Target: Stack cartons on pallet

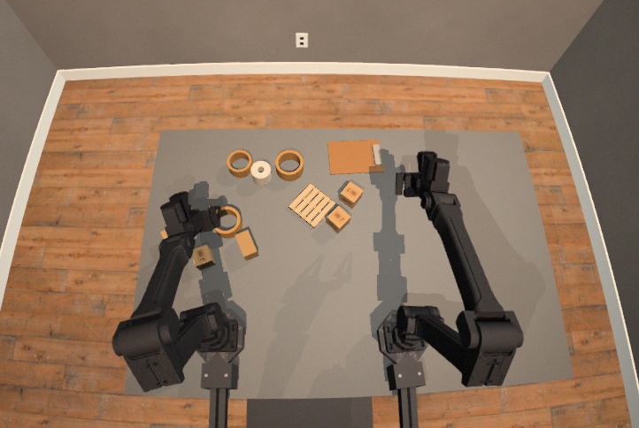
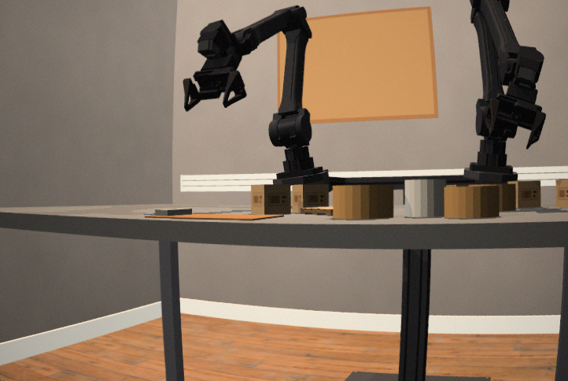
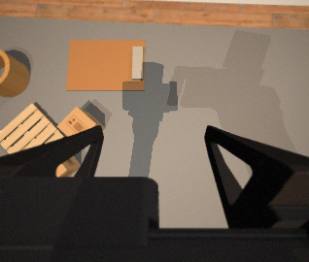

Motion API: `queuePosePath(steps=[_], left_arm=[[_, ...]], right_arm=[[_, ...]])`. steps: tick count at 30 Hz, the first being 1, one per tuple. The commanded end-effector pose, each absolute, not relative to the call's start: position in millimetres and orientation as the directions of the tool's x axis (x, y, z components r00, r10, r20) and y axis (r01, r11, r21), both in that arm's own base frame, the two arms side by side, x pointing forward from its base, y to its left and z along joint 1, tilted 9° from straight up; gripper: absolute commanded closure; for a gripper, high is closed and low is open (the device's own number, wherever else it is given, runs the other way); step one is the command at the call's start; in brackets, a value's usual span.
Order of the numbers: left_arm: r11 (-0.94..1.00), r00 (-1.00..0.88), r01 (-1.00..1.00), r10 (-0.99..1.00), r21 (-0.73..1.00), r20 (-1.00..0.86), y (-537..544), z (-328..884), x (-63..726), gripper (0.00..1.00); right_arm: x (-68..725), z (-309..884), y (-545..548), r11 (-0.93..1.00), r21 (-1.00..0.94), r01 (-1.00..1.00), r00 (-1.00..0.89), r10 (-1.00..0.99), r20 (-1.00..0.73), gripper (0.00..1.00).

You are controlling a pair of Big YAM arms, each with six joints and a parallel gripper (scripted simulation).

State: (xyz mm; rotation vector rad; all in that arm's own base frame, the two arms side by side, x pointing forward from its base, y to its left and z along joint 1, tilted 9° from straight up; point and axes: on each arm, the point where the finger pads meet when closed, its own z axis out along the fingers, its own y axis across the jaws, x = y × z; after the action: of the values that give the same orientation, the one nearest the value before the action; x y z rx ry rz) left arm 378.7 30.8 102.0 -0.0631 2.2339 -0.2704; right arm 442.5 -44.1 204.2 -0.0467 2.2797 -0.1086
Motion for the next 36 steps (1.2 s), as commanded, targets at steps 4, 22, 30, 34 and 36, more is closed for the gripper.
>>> queuePosePath(steps=[4,22,30,34,36], left_arm=[[0.858,-0.539,0.456,0.055,-0.236,-0.841,-97,133,446,0.17],[0.670,-0.542,0.741,0.563,-0.039,-0.624,-349,31,389,0.17],[0.664,-0.522,0.742,0.660,0.094,-0.540,-364,9,372,0.17],[0.658,-0.514,0.739,0.690,0.145,-0.511,-368,3,367,0.17],[0.656,-0.512,0.738,0.697,0.159,-0.503,-368,2,366,0.17]], right_arm=[[457,235,-48,0.994,-0.109,0.007,-0.608,-0.082,-0.790,0.00],[457,235,-48,0.994,-0.109,0.007,-0.608,-0.082,-0.790,0.00],[457,235,-48,0.994,-0.109,0.007,-0.608,-0.082,-0.790,0.00],[457,235,-48,0.994,-0.109,0.007,-0.608,-0.082,-0.790,0.00],[457,235,-48,0.994,-0.109,0.007,-0.608,-0.082,-0.790,0.00]])
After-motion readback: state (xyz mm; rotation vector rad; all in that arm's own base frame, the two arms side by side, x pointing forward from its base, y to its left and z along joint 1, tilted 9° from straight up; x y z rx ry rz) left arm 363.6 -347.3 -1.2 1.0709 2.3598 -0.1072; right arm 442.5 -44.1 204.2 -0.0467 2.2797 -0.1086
